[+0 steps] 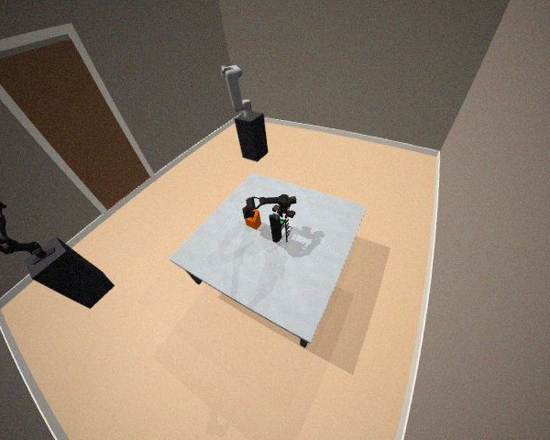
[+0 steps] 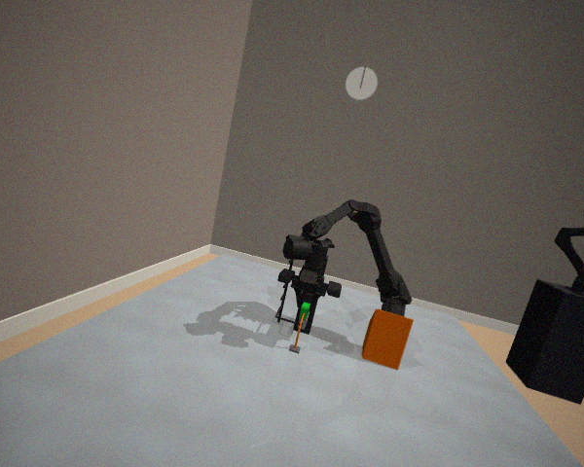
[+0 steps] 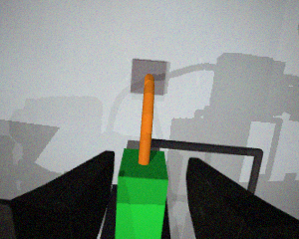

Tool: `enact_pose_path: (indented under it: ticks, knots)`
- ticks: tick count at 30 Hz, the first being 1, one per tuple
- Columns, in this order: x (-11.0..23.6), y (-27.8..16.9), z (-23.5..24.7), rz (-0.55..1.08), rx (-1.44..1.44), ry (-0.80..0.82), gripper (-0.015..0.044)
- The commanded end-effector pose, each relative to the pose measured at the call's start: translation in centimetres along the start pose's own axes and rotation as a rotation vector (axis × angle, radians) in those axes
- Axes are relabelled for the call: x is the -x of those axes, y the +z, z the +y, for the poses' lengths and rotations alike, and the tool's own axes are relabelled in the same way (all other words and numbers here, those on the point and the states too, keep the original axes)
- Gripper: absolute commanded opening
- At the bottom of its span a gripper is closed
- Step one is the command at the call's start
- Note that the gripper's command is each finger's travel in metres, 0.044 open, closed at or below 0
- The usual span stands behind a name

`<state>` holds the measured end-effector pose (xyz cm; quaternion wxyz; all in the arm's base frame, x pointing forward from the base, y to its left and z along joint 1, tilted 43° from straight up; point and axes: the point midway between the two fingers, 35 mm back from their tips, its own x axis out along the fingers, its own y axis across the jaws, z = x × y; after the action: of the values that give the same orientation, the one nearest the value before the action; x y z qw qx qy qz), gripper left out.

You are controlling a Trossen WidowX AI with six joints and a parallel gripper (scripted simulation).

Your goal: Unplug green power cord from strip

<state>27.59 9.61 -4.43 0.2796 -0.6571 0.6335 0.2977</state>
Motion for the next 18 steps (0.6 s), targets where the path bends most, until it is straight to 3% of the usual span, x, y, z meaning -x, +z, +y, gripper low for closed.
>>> enact_pose_path:
  ticks: [1,18]
  knots:
    - [0.0,-0.7,0.1,0.004,0.006,0.000,0.0160]
    - [-0.1,-3.4,0.3,0.006,0.006,0.001,0.0160]
